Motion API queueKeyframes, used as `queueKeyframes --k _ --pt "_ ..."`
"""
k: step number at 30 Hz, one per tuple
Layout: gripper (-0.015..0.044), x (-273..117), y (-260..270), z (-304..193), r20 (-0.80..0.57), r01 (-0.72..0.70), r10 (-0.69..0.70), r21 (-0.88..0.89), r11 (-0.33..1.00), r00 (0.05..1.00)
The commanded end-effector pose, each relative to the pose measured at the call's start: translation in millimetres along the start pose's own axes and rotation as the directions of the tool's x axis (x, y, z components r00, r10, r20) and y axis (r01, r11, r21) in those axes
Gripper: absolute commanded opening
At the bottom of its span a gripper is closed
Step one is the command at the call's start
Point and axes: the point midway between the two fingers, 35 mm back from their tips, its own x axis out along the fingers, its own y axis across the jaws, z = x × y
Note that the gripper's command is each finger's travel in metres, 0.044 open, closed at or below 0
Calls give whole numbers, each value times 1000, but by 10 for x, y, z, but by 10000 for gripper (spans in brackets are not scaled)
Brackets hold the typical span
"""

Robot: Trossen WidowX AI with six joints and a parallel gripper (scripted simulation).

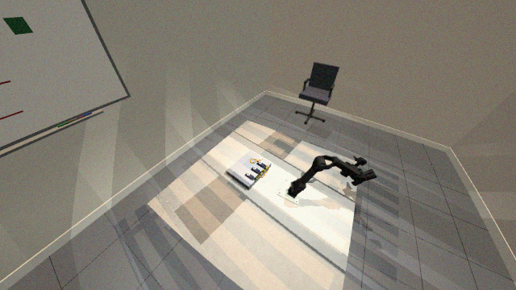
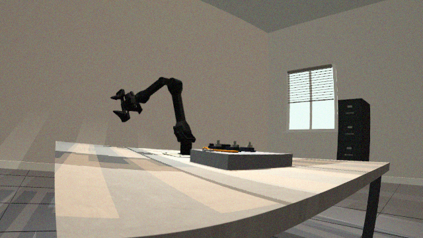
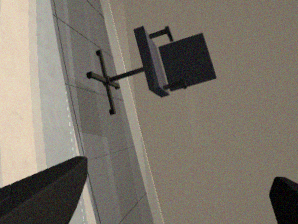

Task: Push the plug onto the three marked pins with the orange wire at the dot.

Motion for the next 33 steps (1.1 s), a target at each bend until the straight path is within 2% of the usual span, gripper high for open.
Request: queueKeyframes --k 1,11,22,33 --pt "374 3 1 1 -1 -1 1 1 1000 1000" --pt "115 71 36 7 -27 -26 26 -4 1000 999" --pt "115 244 65 96 -24 -59 60 35 998 998" --pt "115 767 149 448 32 -139 137 72 988 990"
